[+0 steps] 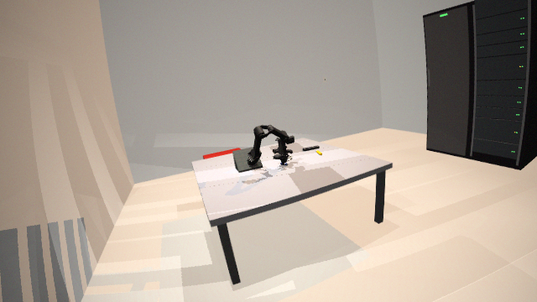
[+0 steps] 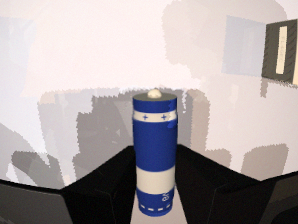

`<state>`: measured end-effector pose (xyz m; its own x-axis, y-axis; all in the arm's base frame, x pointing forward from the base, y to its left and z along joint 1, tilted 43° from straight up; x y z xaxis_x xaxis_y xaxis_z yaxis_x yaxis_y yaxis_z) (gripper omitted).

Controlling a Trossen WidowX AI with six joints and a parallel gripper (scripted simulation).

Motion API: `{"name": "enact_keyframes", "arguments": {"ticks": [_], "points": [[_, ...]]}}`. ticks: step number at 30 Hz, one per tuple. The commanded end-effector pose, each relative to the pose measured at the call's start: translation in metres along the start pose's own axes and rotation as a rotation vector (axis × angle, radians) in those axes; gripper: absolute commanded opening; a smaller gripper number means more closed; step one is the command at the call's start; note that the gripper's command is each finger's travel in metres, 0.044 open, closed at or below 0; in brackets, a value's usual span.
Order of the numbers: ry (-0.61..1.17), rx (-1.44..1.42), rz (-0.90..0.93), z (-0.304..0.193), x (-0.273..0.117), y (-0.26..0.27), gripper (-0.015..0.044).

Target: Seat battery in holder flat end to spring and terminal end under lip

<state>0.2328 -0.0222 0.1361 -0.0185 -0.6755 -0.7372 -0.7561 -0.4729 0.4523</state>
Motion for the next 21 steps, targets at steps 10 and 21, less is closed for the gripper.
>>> {"name": "enact_keyframes", "arguments": {"ticks": [10, 21], "points": [[0.000, -0.004, 0.002, 0.000, -0.049, 0.000, 0.0062], [-0.001, 0.397, -0.006, 0.000, -0.058, -0.029, 0.0062]]}}
Point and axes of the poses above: the point midway between the two fingers, 35 mm back from their tips, its own x axis out along the fingers, its own y axis across the jaws, z = x × y, the point moved 10 cm from there along -x, back along the fingers, and after that the axes turned 13 degrees about -x, right-handed, at the moved point
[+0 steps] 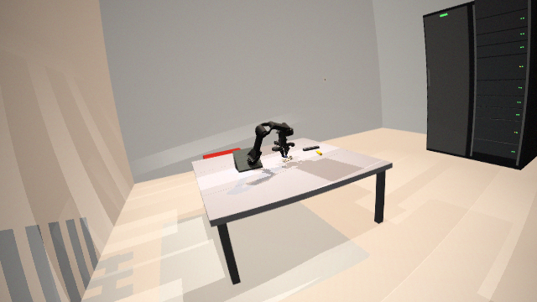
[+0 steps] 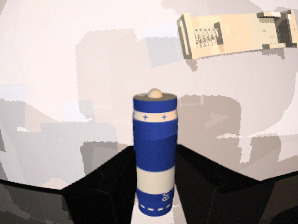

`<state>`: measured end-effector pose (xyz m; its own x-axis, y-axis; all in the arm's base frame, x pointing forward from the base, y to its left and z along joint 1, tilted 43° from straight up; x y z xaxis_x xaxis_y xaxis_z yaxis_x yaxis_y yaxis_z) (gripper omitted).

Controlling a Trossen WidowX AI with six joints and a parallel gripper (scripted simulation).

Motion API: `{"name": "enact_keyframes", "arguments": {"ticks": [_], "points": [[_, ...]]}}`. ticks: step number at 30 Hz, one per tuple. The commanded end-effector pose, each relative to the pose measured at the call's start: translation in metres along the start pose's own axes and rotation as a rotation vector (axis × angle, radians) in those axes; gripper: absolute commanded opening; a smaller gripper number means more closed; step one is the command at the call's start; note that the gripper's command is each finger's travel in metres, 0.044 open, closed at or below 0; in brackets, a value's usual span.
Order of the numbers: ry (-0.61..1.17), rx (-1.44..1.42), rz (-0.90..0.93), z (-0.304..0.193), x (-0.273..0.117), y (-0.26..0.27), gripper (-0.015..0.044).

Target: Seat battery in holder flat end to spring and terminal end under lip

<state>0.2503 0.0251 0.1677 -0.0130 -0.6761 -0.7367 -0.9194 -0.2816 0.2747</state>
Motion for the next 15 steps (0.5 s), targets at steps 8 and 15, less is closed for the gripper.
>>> {"name": "enact_keyframes", "arguments": {"ticks": [8, 15], "points": [[-0.005, 0.431, -0.001, 0.012, -0.008, -0.029, 0.0062], [-0.014, 0.736, -0.002, 0.023, -0.013, -0.048, 0.0062]]}}
Point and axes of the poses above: the point midway between the two fingers, 35 mm back from their tips, its own x axis out along the fingers, its own y axis across the jaws, z = x × y, the point moved 10 cm from there along -x, back along the fingers, and after that the axes turned 13 degrees about -x, right-handed, at the moved point
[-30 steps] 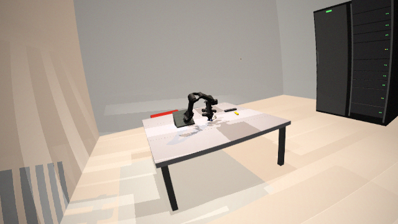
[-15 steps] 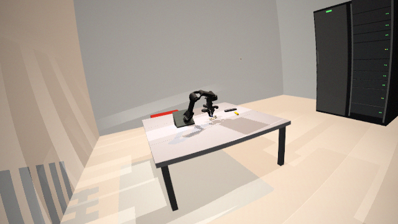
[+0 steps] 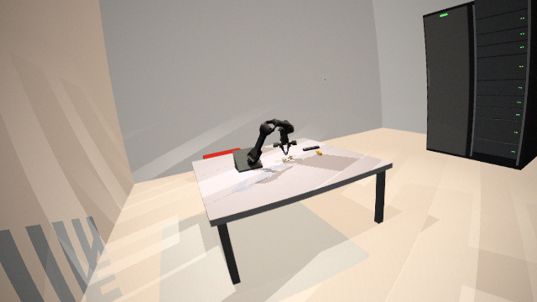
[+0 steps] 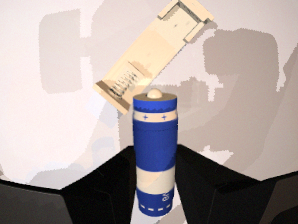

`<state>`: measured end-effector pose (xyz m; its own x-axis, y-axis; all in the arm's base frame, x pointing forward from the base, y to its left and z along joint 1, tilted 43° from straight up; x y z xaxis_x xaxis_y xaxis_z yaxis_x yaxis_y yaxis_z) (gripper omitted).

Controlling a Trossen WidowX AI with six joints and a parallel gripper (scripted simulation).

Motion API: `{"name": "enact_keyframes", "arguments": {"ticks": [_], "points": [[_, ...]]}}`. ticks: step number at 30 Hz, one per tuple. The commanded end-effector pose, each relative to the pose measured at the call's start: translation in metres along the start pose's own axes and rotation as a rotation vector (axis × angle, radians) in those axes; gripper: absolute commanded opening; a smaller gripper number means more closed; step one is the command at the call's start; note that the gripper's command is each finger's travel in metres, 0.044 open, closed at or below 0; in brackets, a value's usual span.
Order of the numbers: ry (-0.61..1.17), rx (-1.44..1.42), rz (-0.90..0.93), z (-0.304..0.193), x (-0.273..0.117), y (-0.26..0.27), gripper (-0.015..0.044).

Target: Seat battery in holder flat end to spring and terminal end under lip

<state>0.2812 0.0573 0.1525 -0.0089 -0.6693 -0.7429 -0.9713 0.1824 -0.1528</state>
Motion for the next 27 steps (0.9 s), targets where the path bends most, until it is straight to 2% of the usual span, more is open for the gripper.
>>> {"name": "enact_keyframes", "arguments": {"ticks": [1, 15, 27], "points": [[-0.003, 0.135, 0.004, 0.010, -0.002, -0.004, 0.0062], [0.007, 0.721, -0.001, 0.052, -0.009, -0.016, 0.0062], [-0.034, 0.760, -0.024, 0.054, -0.001, -0.014, 0.0062]]}}
Point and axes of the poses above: the point midway between the two fingers, 35 mm back from their tips, its own x axis out along the fingers, its own y axis across the jaws, z = x × y, the point moved 10 cm from there along -x, back along the fingers, and after that the axes turned 13 degrees about -x, right-handed, at the moved point
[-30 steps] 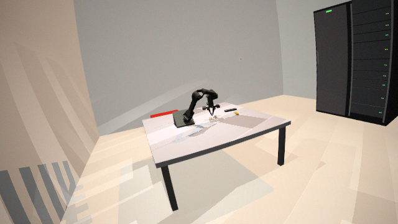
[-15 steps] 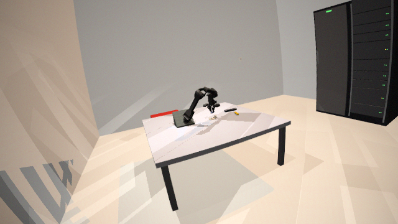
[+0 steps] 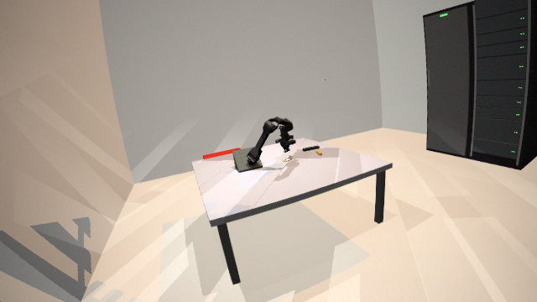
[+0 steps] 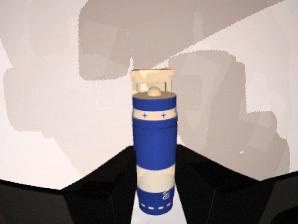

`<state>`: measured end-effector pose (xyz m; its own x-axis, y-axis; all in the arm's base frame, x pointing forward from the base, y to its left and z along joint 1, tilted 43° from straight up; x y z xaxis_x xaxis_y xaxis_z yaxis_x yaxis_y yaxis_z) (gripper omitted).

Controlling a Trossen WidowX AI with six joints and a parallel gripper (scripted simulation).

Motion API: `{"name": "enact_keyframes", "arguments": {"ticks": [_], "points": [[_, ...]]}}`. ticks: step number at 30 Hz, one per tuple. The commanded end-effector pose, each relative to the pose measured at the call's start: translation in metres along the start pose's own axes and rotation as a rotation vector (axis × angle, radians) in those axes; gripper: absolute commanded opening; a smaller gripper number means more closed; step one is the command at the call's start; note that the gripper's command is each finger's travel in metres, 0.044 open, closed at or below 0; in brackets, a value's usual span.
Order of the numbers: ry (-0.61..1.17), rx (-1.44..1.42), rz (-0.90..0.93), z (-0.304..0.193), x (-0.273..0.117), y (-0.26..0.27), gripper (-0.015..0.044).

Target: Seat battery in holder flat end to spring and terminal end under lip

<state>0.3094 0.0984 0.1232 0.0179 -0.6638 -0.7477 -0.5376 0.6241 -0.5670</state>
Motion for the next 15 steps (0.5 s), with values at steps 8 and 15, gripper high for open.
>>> {"name": "enact_keyframes", "arguments": {"ticks": [8, 15], "points": [[-0.097, -0.008, -0.009, -0.008, 0.019, 0.001, 0.0062], [-0.169, -0.014, -0.020, -0.015, 0.031, 0.001, 0.0062]]}}
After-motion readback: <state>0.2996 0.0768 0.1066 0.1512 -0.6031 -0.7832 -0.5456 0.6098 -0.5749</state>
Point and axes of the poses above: the point midway between the two fingers, 35 mm back from their tips, its own x axis out along the fingers, its own y axis across the jaws, z = x × y, the point moved 10 cm from there along -x, back along the fingers, and after that the axes turned 13 degrees about -x, right-handed, at the moved point
